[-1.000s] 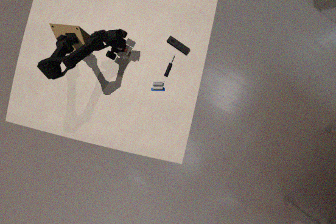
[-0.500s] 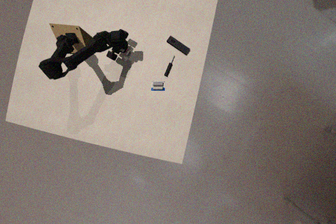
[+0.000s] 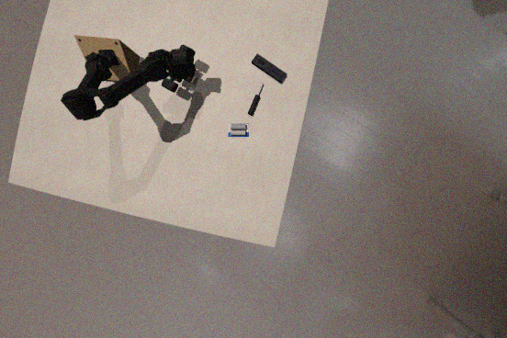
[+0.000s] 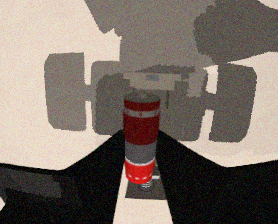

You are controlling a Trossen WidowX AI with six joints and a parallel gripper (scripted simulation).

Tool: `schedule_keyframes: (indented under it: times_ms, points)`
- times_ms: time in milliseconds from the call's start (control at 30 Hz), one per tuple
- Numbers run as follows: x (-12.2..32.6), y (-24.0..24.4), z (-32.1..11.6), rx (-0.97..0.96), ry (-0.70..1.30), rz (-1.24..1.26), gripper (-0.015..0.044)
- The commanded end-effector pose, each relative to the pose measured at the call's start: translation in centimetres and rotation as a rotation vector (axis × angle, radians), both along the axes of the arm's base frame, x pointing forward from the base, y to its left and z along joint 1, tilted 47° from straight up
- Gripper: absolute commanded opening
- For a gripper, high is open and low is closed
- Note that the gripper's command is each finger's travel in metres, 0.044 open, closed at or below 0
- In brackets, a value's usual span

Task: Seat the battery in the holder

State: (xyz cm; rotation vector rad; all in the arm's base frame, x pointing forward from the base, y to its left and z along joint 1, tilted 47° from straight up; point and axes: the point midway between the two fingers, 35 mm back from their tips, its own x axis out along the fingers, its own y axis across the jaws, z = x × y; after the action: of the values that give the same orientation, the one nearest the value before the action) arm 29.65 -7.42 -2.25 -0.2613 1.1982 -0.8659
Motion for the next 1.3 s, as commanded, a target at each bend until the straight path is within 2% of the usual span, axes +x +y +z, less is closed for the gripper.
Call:
schedule_keyframes:
  times_ms: [0, 1267]
  points:
    - [-0.66, -0.31, -0.44, 0.023, 0.044, -0.033, 0.0073]
    - [-0.55, -0.81, 0.01, 0.141, 0.147, -0.138, 0.0073]
